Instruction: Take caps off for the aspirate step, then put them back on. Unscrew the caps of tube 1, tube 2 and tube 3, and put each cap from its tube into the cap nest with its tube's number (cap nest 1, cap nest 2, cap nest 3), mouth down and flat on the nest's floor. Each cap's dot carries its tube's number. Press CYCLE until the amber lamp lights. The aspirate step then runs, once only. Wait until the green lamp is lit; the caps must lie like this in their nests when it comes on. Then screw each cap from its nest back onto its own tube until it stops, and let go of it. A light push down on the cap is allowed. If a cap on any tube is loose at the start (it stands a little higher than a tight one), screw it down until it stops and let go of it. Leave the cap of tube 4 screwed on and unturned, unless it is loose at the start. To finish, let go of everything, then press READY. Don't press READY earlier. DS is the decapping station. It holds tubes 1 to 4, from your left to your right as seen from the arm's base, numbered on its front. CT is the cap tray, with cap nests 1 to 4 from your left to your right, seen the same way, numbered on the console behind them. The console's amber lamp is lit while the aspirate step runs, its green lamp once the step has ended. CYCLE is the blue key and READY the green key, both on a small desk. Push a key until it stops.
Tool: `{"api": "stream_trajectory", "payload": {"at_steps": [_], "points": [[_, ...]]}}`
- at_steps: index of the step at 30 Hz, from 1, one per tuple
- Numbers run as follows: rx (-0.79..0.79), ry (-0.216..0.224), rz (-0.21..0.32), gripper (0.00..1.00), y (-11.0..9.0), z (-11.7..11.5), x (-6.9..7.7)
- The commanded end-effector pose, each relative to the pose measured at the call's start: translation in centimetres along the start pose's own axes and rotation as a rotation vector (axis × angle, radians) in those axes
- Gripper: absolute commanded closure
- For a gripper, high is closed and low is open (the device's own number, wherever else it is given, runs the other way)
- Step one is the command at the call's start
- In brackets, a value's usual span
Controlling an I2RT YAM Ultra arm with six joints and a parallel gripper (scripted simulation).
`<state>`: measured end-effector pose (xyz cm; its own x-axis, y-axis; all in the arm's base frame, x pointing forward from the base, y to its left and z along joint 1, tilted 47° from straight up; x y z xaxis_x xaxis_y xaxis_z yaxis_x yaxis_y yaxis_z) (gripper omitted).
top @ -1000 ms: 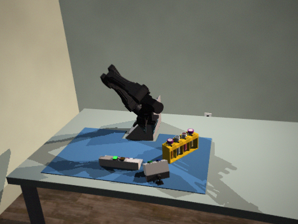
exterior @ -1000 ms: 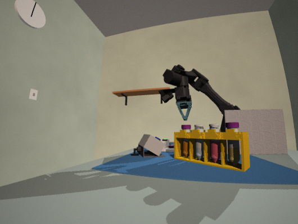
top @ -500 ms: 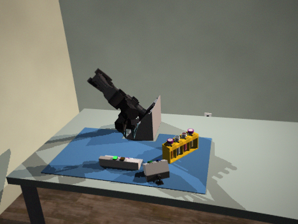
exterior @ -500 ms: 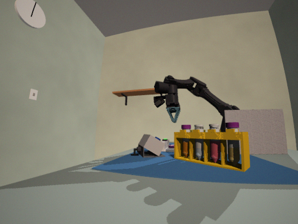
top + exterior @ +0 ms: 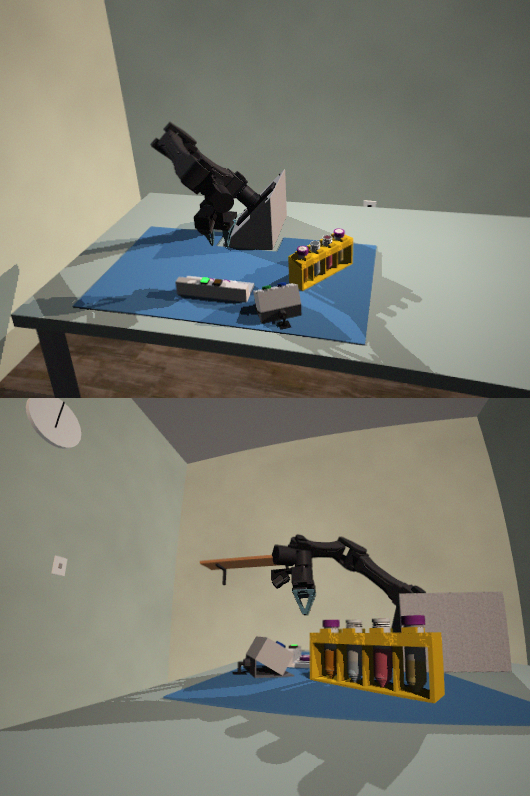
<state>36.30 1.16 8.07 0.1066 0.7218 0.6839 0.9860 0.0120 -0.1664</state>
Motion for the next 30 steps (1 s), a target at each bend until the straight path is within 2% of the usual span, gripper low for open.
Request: {"api": "stream_trajectory", "payload": {"at_steps": [1, 17, 20, 22, 30], "points": [[0.012, -0.007, -0.029, 0.53, 0.1, 0.3, 0.9], [0.012, -0.007, -0.029, 0.53, 0.2, 0.5, 1.2], [0.012, -0.007, -0.029, 0.53, 0.3, 0.5, -0.3], [0.012, -0.007, -0.029, 0.53, 0.3, 0.5, -0.3], [0.012, -0.008, -0.029, 0.53, 0.4, 0.5, -4.3]]}}
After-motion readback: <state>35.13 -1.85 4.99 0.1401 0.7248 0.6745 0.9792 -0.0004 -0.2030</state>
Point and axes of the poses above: the point where the finger pads meet when closed, its own x axis back along the fingers, its own z axis across the jaws, y = z × x, the point moved 5 cm from there along x, back along the fingers, and after that the axes turned 15 degrees about x, right-handed, at the moved point
